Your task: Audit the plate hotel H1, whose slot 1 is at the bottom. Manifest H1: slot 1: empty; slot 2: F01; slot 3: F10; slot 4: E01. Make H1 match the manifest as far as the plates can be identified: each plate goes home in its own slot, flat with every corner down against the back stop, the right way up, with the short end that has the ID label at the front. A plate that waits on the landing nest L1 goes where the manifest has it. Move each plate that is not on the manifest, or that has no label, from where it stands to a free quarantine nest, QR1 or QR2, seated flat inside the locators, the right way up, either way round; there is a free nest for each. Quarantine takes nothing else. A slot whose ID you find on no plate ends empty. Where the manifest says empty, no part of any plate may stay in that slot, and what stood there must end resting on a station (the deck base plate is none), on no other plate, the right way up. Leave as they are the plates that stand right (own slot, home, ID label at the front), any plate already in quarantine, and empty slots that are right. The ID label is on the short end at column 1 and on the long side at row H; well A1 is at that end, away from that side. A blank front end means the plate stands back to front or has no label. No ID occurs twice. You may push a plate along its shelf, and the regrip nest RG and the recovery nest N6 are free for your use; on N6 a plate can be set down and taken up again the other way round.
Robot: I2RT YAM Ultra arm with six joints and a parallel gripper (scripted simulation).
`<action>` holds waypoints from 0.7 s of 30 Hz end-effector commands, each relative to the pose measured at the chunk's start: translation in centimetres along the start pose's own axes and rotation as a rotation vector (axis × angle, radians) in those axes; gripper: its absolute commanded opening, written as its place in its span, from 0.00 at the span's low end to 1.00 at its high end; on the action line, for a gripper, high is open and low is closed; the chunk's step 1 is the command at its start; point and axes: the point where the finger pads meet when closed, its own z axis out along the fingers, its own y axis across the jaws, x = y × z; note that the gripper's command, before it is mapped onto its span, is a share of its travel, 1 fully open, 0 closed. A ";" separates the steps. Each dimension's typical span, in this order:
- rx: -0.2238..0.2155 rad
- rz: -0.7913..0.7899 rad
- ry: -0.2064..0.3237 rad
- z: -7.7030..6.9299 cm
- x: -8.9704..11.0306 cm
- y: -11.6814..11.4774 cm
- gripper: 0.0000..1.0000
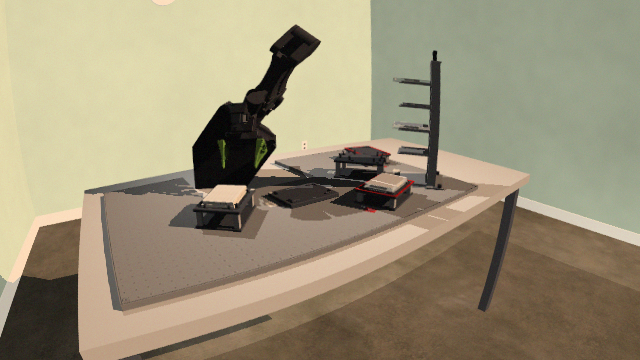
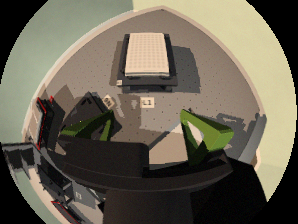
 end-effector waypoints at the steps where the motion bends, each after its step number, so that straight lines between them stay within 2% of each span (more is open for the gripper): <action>1: 0.025 0.016 -0.020 0.1 0.2 -0.4 1.00; 11: 0.025 0.016 -0.020 0.1 0.2 -0.4 1.00; 12: 0.035 0.027 0.002 -0.3 1.0 -0.4 1.00; 15: 0.014 0.004 -0.038 -0.5 -0.3 0.0 1.00; 16: 0.021 0.015 -0.053 -0.7 -0.8 -0.3 1.00; 17: 0.007 -0.004 -0.083 -0.9 -1.9 0.2 1.00; 19: 0.017 -0.004 -0.064 -1.1 -1.6 -0.1 1.00; 21: 0.005 -0.005 -0.060 -1.3 -1.8 0.1 1.00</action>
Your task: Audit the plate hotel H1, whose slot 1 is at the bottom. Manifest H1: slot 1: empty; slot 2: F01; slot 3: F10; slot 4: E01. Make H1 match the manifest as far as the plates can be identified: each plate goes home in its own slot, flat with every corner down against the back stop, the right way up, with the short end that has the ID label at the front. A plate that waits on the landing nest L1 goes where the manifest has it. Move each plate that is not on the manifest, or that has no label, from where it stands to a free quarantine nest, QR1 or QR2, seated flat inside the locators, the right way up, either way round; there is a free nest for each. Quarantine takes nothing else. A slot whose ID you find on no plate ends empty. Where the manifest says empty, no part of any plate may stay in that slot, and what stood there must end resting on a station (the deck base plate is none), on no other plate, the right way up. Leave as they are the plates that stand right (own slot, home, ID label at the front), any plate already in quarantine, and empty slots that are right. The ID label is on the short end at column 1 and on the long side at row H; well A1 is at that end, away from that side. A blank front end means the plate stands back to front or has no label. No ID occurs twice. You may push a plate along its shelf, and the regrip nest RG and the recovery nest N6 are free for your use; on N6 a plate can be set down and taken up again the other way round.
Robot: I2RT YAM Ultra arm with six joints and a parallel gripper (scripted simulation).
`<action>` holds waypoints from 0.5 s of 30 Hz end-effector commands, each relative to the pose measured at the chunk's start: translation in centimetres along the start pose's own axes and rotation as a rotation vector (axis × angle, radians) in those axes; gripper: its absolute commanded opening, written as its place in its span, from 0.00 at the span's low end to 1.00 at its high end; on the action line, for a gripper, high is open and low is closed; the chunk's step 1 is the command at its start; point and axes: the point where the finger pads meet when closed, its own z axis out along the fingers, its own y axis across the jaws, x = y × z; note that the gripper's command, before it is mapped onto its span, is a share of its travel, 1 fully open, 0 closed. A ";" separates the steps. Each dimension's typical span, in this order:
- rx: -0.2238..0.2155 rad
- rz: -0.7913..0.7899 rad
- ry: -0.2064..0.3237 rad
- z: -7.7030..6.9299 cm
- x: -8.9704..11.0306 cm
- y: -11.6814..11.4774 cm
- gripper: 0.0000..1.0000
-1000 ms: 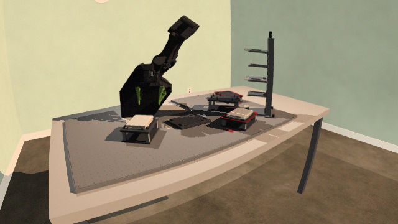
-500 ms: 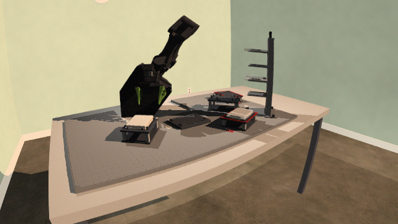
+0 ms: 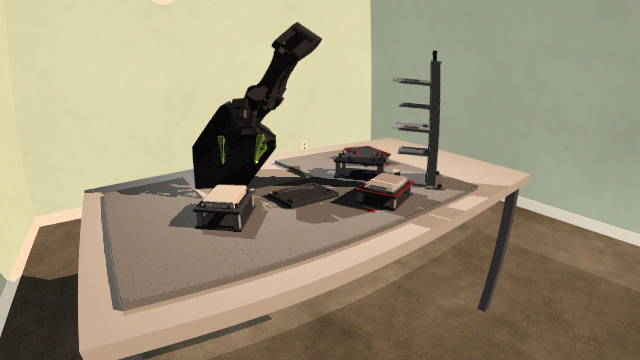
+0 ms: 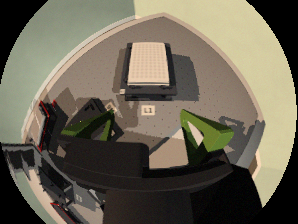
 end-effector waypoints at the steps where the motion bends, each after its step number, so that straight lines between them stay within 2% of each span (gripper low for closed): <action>1: 0.011 0.004 -0.008 -1.0 -0.3 -0.1 1.00; 15: 0.013 0.009 -0.001 -2.6 -1.3 -0.1 1.00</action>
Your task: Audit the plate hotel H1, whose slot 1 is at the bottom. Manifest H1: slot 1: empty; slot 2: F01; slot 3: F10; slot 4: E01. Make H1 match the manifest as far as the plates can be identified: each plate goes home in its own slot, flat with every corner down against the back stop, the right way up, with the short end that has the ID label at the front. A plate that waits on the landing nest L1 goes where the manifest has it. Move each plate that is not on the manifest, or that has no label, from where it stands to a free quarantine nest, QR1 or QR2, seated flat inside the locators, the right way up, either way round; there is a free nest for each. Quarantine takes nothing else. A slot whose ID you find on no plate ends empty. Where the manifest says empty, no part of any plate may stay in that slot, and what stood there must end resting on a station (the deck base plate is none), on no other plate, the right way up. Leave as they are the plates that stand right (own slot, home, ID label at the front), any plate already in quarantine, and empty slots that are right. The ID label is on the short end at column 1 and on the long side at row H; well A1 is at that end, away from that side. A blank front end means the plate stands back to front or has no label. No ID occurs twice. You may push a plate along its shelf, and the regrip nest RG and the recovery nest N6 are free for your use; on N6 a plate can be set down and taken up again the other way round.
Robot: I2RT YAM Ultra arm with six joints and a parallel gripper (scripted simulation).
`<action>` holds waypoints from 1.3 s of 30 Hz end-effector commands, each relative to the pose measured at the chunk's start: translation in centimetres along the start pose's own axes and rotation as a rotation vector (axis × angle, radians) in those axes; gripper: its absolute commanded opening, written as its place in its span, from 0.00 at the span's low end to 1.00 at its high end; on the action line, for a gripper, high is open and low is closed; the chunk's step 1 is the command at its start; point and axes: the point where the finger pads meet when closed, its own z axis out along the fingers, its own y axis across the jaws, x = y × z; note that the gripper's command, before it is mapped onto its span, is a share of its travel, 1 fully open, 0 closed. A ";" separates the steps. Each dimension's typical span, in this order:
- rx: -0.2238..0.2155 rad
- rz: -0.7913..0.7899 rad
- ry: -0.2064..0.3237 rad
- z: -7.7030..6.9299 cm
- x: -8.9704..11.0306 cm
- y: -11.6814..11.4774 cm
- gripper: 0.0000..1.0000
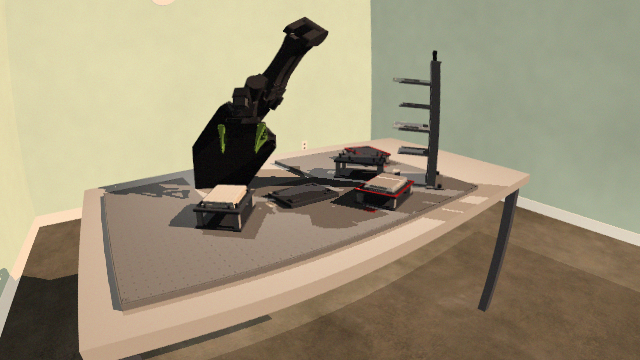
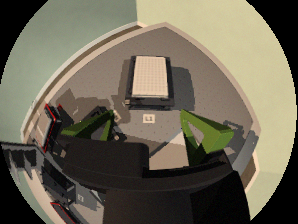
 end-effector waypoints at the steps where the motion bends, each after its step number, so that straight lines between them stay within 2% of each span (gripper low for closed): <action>1: 0.021 0.032 0.056 -1.0 1.6 -0.5 1.00; 4: 0.022 0.035 0.060 -1.4 1.5 -0.5 1.00; 7: 0.012 0.010 0.026 -1.2 -0.7 -0.4 1.00; 13: 0.016 0.015 0.033 -1.1 -0.5 -0.5 1.00; 39: 0.018 0.005 0.027 -5.9 -5.5 -0.4 1.00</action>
